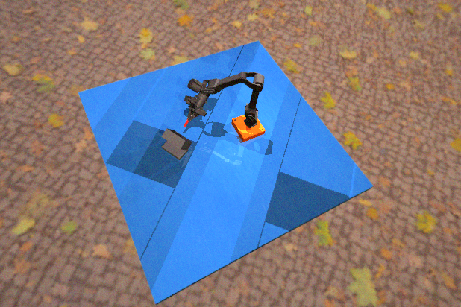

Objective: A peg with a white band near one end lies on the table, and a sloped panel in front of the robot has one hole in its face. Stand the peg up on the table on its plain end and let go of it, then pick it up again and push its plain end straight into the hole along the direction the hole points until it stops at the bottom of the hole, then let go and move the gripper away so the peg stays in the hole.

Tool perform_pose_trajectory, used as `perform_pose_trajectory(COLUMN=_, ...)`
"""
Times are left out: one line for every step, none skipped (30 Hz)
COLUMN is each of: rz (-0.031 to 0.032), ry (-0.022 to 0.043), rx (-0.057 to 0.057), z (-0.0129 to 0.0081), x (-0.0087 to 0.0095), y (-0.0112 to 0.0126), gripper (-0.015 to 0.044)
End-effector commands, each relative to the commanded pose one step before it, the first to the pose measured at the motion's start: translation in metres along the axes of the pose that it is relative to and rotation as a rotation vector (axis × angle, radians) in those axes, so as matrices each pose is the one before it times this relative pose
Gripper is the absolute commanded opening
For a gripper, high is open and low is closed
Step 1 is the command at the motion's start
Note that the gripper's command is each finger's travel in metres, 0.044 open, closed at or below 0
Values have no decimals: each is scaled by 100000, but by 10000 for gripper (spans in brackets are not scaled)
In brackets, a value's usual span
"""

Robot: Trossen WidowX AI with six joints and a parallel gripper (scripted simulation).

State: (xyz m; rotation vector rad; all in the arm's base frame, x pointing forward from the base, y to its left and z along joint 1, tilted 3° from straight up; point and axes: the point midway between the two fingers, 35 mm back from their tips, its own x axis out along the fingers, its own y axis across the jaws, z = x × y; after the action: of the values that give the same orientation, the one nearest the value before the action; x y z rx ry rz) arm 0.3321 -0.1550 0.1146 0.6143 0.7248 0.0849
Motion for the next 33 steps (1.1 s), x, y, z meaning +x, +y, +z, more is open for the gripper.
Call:
perform_pose_trajectory(rz=1788, ry=121, rx=1737, z=-236, x=713, y=70, gripper=0)
perform_pose_trajectory(rz=316, ry=-221, rx=128, z=18, x=119, y=44, gripper=0)
perform_pose_trajectory(rz=319, ry=-219, rx=128, z=16, x=118, y=43, gripper=0)
perform_pose_trajectory(rz=322, ry=-216, rx=129, z=14, x=118, y=43, gripper=0)
perform_pose_trajectory(rz=325, ry=-213, rx=129, z=12, x=118, y=42, gripper=0)
perform_pose_trajectory(rz=327, ry=-211, rx=129, z=10, x=117, y=41, gripper=0)
perform_pose_trajectory(rz=330, ry=-208, rx=129, z=8, x=117, y=40, gripper=0)
perform_pose_trajectory(rz=332, ry=-205, rx=129, z=5, x=116, y=39, gripper=0)
perform_pose_trajectory(rz=335, ry=-203, rx=130, z=3, x=116, y=37, gripper=0)
perform_pose_trajectory(rz=337, ry=-200, rx=130, z=0, x=115, y=35, gripper=0)
perform_pose_trajectory(rz=49, ry=-24, rx=-52, z=0, x=16, y=5, gripper=0)
perform_pose_trajectory(rz=102, ry=-49, rx=-108, z=0, x=34, y=9, gripper=0)
perform_pose_trajectory(rz=163, ry=-78, rx=-174, z=1, x=54, y=14, gripper=0)
perform_pose_trajectory(rz=189, ry=-90, rx=-201, z=1, x=63, y=16, gripper=0)
perform_pose_trajectory(rz=227, ry=-107, rx=-241, z=-1, x=75, y=16, gripper=0)
perform_pose_trajectory(rz=277, ry=-131, rx=-294, z=-4, x=92, y=16, gripper=0)
perform_pose_trajectory(rz=286, ry=-134, rx=-303, z=-9, x=95, y=12, gripper=0)
perform_pose_trajectory(rz=135, ry=-63, rx=-143, z=-9, x=44, y=0, gripper=0)
perform_pose_trajectory(rz=79, ry=-37, rx=-84, z=-6, x=26, y=0, gripper=0)
perform_pose_trajectory(rz=20, ry=-9, rx=-22, z=-3, x=8, y=-13, gripper=0)
perform_pose_trajectory(rz=8, ry=-4, rx=-9, z=-1, x=3, y=-5, gripper=0)
perform_pose_trajectory(rz=0, ry=0, rx=0, z=5, x=0, y=-4, gripper=0)
perform_pose_trajectory(rz=0, ry=-6, rx=-31, z=5, x=24, y=2, gripper=0)
perform_pose_trajectory(rz=1, ry=-10, rx=-54, z=7, x=44, y=3, gripper=0)
perform_pose_trajectory(rz=1, ry=-15, rx=-81, z=10, x=69, y=3, gripper=0)
perform_pose_trajectory(rz=2, ry=-18, rx=-94, z=12, x=85, y=4, gripper=0)
perform_pose_trajectory(rz=3, ry=-23, rx=-115, z=15, x=112, y=5, gripper=0)
perform_pose_trajectory(rz=4, ry=-24, rx=-116, z=17, x=123, y=7, gripper=0)
perform_pose_trajectory(rz=6, ry=-27, rx=-124, z=21, x=148, y=10, gripper=0)
perform_pose_trajectory(rz=7, ry=-24, rx=-101, z=20, x=143, y=13, gripper=0)
perform_pose_trajectory(rz=7, ry=-19, rx=-73, z=17, x=131, y=15, gripper=0)
perform_pose_trajectory(rz=7, ry=-15, rx=-49, z=12, x=119, y=15, gripper=0)
perform_pose_trajectory(rz=6, ry=-11, rx=-32, z=7, x=112, y=15, gripper=0)
